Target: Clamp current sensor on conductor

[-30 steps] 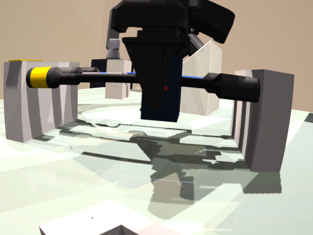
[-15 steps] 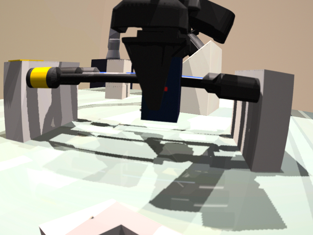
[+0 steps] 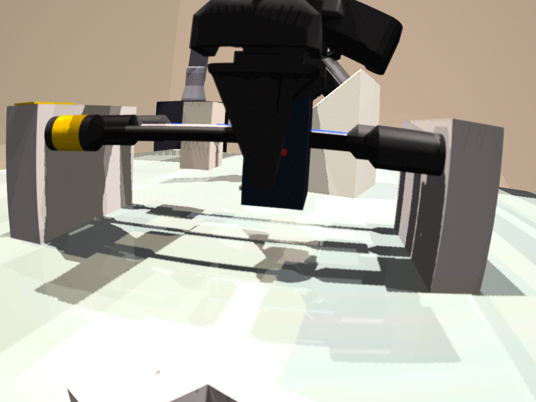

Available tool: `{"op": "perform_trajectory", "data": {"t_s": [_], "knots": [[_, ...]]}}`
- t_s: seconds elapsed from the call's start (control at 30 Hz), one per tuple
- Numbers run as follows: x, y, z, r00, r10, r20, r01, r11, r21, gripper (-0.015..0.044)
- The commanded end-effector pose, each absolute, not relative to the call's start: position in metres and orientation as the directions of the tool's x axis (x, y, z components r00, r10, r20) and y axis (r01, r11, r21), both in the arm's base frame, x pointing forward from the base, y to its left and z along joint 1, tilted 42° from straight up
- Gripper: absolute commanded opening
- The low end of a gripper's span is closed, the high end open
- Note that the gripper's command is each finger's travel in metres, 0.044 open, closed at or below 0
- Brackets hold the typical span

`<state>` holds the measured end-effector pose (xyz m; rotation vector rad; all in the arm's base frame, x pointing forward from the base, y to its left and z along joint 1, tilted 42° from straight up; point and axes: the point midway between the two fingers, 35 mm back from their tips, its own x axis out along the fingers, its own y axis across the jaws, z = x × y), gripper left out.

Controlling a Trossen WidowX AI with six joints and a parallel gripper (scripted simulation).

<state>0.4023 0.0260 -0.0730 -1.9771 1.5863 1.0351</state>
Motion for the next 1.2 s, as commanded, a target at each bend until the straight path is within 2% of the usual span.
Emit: {"op": "perform_trajectory", "data": {"t_s": [0.0,0.13,0.43,0.7,1.17], "knots": [[0.402,0.026,-0.073,0.081,-0.655,-0.752,-0.952,-0.275,0.136,0.0339],[0.402,0.026,-0.073,0.081,-0.655,-0.752,-0.952,-0.275,0.136,0.0440],[0.403,0.028,-0.071,0.081,-0.654,-0.752,-0.952,-0.275,0.136,0.0440],[0.395,0.102,0.006,0.061,-0.661,-0.748,-0.952,-0.264,0.157,0.0440],[0.394,0.103,0.008,0.060,-0.662,-0.747,-0.952,-0.264,0.157,0.0440]]}}
